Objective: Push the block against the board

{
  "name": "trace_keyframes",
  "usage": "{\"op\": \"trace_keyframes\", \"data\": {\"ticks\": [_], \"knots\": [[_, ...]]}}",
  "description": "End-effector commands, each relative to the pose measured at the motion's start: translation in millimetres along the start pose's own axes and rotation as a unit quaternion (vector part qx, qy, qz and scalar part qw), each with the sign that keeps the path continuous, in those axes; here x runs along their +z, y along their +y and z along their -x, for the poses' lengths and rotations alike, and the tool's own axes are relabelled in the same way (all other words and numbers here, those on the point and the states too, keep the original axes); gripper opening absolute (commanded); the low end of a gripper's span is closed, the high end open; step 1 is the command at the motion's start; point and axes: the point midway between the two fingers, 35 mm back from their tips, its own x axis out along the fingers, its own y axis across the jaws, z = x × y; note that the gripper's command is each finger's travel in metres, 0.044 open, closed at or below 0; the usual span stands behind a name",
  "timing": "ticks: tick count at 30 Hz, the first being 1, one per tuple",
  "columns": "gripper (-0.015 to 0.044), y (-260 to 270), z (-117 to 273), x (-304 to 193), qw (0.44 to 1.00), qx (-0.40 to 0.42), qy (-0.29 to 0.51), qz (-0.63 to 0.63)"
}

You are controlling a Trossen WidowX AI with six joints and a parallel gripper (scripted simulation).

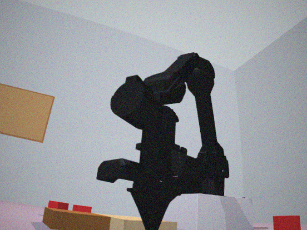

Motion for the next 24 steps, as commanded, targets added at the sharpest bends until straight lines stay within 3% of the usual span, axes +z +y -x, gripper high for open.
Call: {"op": "trace_keyframes", "data": {"ticks": [1, 24], "knots": [[0.0, 3.1, -1.9, -8.2, 1.0, 0.004, 0.003, 0.0], [0.0, -0.1, -1.7, 18.3, 1.0, 0.004, 0.002, 0.0]]}}
